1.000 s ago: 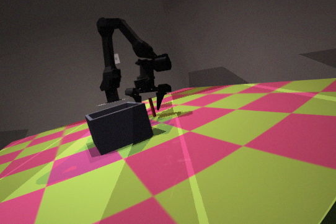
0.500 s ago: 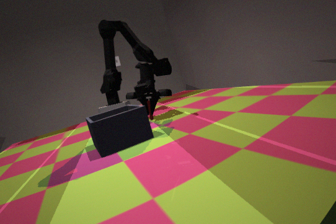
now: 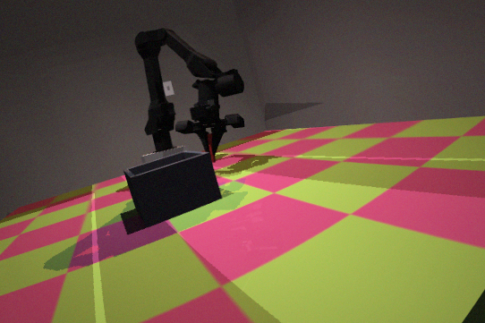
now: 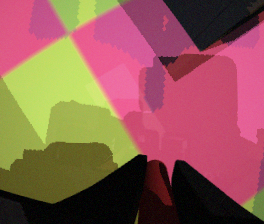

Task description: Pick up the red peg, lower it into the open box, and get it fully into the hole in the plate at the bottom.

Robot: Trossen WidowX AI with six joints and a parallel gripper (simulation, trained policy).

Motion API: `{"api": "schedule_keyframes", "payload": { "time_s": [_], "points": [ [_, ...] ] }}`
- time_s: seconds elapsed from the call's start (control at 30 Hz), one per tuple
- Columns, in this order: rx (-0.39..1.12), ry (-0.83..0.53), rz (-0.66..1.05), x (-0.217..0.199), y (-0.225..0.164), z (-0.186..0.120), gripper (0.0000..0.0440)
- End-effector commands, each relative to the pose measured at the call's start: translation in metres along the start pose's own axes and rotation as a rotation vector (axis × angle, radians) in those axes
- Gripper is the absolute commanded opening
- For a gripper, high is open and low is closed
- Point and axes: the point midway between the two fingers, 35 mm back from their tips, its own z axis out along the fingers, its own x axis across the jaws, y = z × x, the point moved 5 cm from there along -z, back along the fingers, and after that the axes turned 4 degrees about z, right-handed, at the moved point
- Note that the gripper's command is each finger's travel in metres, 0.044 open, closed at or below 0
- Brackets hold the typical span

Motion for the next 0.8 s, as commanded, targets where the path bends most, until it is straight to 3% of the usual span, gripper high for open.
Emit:
{"api": "schedule_keyframes", "payload": {
  "time_s": [0.0, 0.77],
  "points": [
    [-0.037, 0.008, -0.017, 0.002, 0.012, -0.011, 0.0],
    [-0.115, -0.009, -0.022, 0.008, 0.094, -0.051, 0.0]
  ]
}}
